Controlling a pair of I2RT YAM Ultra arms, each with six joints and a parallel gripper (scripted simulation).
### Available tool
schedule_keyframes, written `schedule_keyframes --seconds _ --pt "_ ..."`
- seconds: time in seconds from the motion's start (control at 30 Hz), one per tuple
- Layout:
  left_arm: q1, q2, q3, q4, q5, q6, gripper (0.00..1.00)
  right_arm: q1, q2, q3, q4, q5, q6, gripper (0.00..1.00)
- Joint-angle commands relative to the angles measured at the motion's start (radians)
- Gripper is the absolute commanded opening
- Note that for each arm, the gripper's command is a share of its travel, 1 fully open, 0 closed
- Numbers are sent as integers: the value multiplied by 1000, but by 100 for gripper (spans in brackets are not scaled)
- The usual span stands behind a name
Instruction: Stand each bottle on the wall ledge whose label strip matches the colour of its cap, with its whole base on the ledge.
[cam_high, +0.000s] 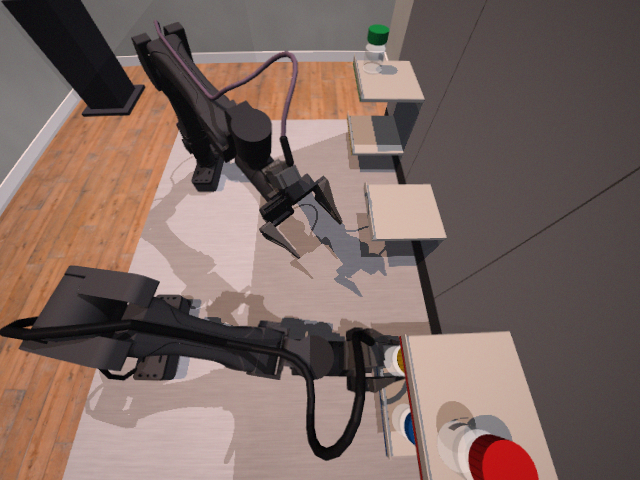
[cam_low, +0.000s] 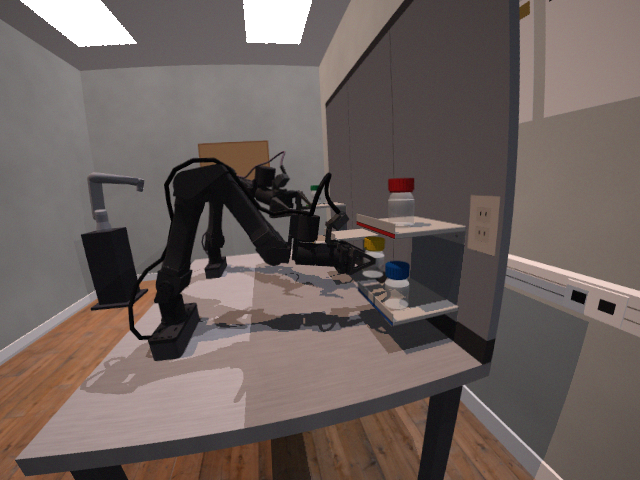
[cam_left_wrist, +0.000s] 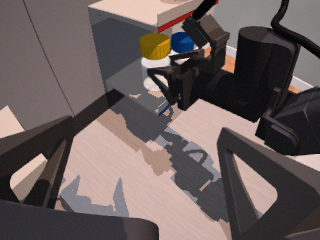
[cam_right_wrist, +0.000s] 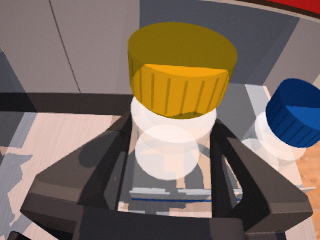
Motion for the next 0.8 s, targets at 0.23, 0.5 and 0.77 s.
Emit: schedule_keyframes --seconds 0.23,0.5,0.77 --pt "3 -8 28 -12 -7 -4 100 -10 -48 6 47 -13 -4 50" --pt "3 -8 28 -12 -7 -4 100 -16 -66 -46 31 -14 -3 50" --pt "3 -8 28 -12 -7 -4 100 -20 -101 -97 49 -18 -5 50"
